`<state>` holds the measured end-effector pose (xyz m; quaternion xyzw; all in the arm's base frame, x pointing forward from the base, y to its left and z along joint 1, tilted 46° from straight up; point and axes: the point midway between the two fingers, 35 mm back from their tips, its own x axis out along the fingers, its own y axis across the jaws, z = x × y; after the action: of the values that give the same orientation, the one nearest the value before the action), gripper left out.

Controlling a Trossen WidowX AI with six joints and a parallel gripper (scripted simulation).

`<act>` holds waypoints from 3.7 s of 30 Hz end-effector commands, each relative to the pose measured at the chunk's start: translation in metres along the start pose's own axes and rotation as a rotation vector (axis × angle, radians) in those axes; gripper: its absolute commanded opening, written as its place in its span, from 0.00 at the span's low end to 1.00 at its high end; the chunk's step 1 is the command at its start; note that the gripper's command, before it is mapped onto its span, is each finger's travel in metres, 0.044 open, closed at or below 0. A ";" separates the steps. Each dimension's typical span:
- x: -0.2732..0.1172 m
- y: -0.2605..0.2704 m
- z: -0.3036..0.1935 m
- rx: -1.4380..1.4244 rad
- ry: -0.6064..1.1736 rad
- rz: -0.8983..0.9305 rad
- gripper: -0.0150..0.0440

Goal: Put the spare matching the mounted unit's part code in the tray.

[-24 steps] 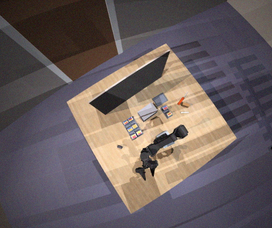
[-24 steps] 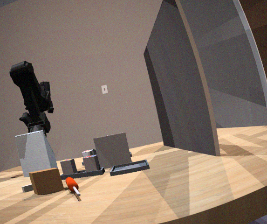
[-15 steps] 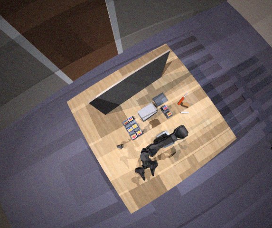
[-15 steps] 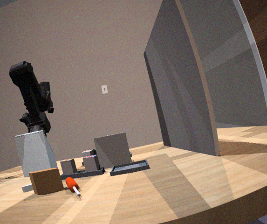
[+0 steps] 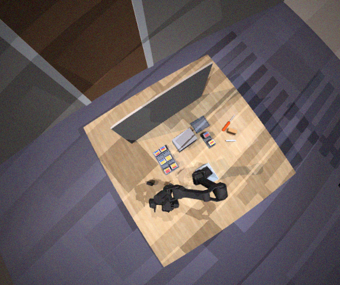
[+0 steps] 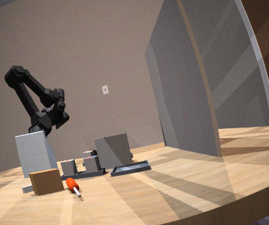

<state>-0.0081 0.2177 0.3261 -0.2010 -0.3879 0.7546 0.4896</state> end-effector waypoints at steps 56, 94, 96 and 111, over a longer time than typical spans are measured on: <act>-0.455 0.072 -0.309 2.338 0.816 -1.069 1.00; -0.230 -0.021 -0.201 1.025 1.042 -0.178 1.00; -0.230 -0.021 -0.201 1.025 1.042 -0.178 1.00; -0.216 -0.008 -0.237 1.024 1.041 -0.179 0.76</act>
<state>0.2511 0.1122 0.1781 -0.2473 0.2792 0.6059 0.7028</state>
